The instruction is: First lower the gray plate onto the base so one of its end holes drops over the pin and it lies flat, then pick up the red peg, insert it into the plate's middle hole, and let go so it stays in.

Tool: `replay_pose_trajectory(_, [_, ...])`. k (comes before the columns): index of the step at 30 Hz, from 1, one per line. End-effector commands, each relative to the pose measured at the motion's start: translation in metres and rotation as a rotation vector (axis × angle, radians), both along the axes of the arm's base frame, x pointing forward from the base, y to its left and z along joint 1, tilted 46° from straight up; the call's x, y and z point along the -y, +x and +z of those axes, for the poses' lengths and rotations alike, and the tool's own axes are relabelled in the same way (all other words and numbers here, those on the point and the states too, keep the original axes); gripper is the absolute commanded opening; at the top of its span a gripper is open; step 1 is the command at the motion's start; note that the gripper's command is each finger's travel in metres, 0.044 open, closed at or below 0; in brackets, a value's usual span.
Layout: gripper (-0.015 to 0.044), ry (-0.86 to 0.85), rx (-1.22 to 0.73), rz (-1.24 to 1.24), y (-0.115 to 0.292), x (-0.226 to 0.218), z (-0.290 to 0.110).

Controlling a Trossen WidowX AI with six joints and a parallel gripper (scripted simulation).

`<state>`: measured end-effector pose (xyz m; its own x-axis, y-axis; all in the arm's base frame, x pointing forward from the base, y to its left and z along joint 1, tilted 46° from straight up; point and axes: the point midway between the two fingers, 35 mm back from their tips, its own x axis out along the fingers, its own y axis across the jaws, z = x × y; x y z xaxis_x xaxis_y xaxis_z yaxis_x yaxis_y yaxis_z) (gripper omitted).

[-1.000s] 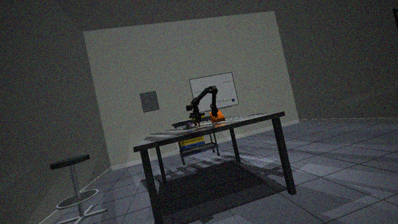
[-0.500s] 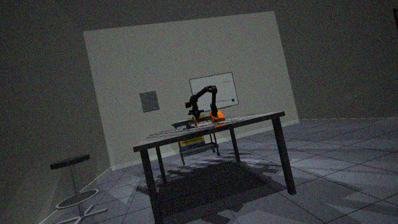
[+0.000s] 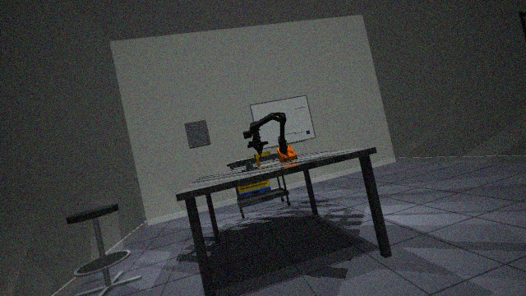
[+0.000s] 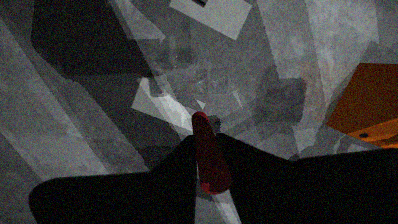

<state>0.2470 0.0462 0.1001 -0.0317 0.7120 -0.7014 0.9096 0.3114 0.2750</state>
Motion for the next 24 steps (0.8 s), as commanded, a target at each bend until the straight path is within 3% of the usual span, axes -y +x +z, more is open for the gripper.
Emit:
replay_pose_trajectory(1, [0.0000, -0.001, -0.006, -0.003, 0.005, 0.004, -0.004])
replay_pose_trajectory(24, [0.0000, -0.009, 0.001, -0.003, 0.047, 0.046, -0.038])
